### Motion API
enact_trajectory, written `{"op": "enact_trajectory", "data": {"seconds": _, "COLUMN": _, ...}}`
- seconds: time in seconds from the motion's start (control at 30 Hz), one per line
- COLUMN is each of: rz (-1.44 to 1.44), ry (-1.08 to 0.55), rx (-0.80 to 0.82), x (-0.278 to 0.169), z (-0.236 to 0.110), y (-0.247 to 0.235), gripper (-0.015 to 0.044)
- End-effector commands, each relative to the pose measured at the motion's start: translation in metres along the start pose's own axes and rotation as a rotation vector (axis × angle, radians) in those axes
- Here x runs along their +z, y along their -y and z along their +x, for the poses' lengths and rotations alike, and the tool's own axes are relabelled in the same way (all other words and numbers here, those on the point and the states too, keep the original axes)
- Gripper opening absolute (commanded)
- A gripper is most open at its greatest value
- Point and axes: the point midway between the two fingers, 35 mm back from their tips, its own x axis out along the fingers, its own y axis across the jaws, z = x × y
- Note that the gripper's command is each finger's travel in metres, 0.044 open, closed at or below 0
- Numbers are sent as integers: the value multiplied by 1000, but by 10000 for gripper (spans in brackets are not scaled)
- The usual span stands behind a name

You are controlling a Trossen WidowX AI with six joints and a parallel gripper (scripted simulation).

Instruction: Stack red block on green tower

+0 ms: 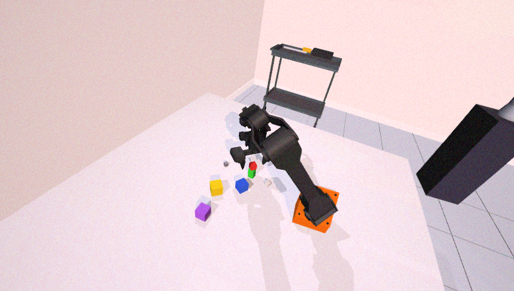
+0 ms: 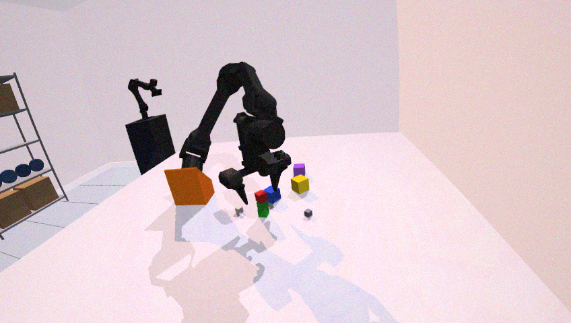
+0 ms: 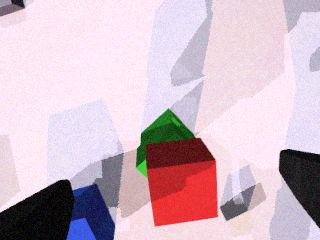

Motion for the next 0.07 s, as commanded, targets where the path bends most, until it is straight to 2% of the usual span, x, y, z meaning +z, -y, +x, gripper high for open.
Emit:
{"op": "enact_trajectory", "data": {"seconds": 0.0, "rz": -1, "ry": 1, "rx": 0, "x": 0, "z": 0, "y": 0, "gripper": 440}}
{"op": "enact_trajectory", "data": {"seconds": 0.03, "rz": -1, "ry": 1, "rx": 0, "x": 0, "z": 0, "y": 0, "gripper": 440}}
